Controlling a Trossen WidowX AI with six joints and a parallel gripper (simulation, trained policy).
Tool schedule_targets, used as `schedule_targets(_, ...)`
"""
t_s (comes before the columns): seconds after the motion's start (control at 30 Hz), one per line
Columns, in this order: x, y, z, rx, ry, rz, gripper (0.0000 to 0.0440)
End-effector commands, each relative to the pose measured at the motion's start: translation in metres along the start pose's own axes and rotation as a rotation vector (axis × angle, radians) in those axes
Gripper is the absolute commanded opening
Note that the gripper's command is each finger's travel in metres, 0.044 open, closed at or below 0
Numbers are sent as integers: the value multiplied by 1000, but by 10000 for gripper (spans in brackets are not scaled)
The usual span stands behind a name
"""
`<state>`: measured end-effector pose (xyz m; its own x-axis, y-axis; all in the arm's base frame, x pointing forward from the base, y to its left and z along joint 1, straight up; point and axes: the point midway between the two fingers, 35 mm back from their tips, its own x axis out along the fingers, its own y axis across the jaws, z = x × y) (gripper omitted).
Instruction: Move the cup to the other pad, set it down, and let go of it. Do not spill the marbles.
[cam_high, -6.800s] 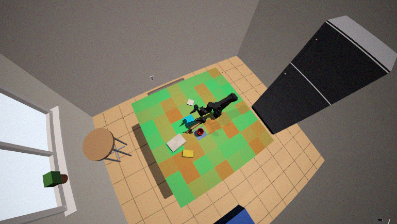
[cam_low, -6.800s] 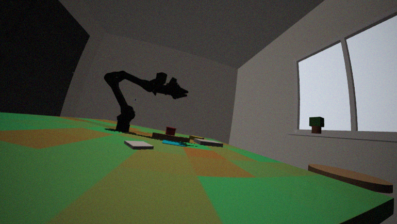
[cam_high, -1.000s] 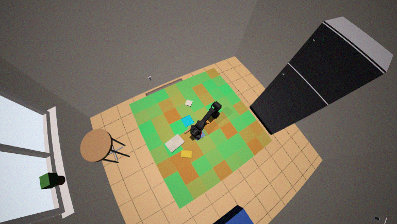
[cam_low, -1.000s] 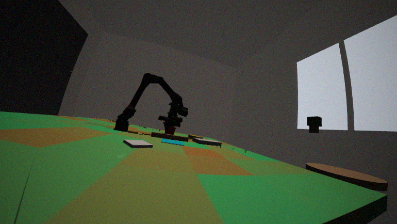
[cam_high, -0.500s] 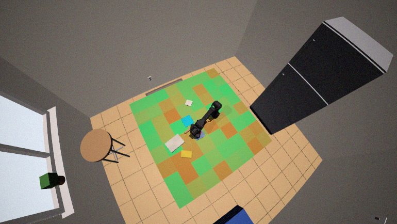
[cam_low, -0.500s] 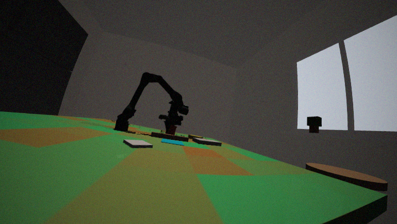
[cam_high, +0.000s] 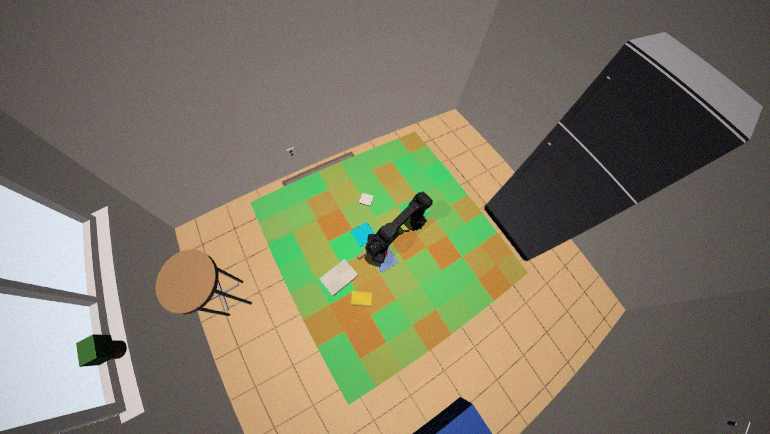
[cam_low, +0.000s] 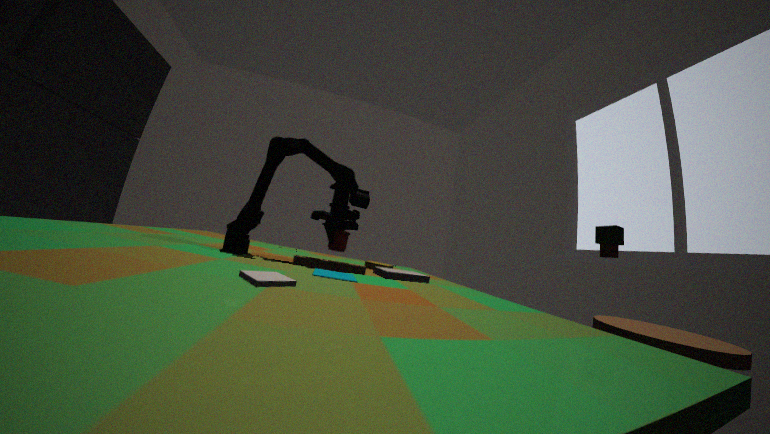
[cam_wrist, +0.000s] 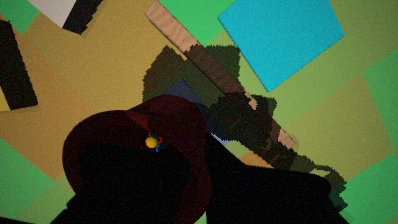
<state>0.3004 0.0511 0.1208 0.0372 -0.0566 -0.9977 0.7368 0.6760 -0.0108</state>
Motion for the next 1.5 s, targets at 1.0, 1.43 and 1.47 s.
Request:
schedule_targets(1.0, -19, -47, 103, 257, -147, 116, 0)
schedule_targets(1.43, 8, -73, 124, 322, -171, 111, 0)
schedule_targets(1.47, 10, -74, 124, 326, -172, 110, 0)
